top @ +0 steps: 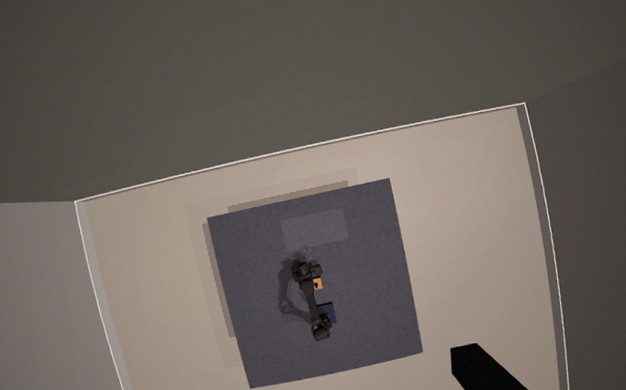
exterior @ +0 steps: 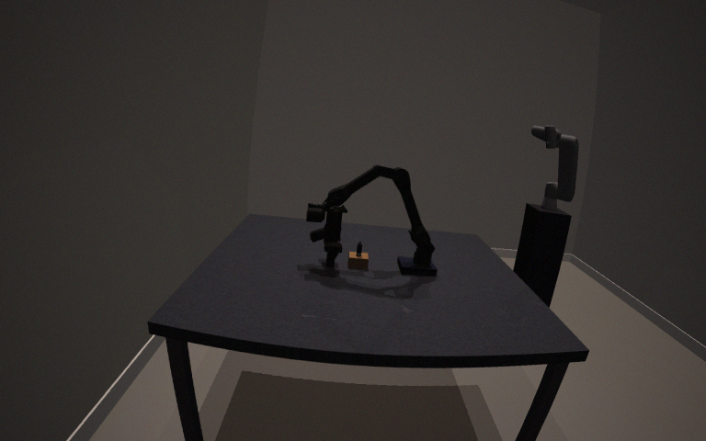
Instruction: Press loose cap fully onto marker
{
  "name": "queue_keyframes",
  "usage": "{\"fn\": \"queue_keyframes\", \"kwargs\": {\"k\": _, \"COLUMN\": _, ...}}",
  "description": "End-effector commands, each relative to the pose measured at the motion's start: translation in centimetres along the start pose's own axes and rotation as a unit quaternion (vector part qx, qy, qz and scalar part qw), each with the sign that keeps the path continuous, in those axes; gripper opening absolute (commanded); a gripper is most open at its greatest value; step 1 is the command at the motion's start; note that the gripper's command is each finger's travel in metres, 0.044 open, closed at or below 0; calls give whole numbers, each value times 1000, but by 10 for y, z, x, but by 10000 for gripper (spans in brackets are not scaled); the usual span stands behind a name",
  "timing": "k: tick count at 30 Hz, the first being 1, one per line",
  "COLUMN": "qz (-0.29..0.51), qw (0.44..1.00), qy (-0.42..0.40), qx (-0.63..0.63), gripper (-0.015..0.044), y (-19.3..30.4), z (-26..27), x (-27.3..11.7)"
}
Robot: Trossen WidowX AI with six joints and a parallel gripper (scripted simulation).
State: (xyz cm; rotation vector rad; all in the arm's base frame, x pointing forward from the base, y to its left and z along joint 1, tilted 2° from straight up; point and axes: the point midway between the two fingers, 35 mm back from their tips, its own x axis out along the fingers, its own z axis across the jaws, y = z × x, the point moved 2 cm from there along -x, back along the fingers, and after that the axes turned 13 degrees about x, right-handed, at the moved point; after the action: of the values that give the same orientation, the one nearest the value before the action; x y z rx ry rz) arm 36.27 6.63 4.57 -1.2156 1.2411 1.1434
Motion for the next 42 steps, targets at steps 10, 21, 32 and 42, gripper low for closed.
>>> {"fn": "queue_keyframes", "kwargs": {"k": 10, "qz": 0, "qw": 1000, "qy": -2, "qx": 0, "gripper": 39, "y": 0, "z": 0, "x": -1}}
{"fn": "queue_keyframes", "kwargs": {"k": 21, "qz": 0, "qw": 1000, "qy": -2, "qx": 0, "gripper": 0, "y": -1, "z": 0, "x": -32}}
{"fn": "queue_keyframes", "kwargs": {"k": 32, "qz": 0, "qw": 1000, "qy": -2, "qx": 0, "gripper": 0, "y": 0, "z": 0, "x": -60}}
{"fn": "queue_keyframes", "kwargs": {"k": 42, "qz": 1, "qw": 1000, "qy": -2, "qx": 0, "gripper": 0, "y": 17, "z": -10, "x": -73}}
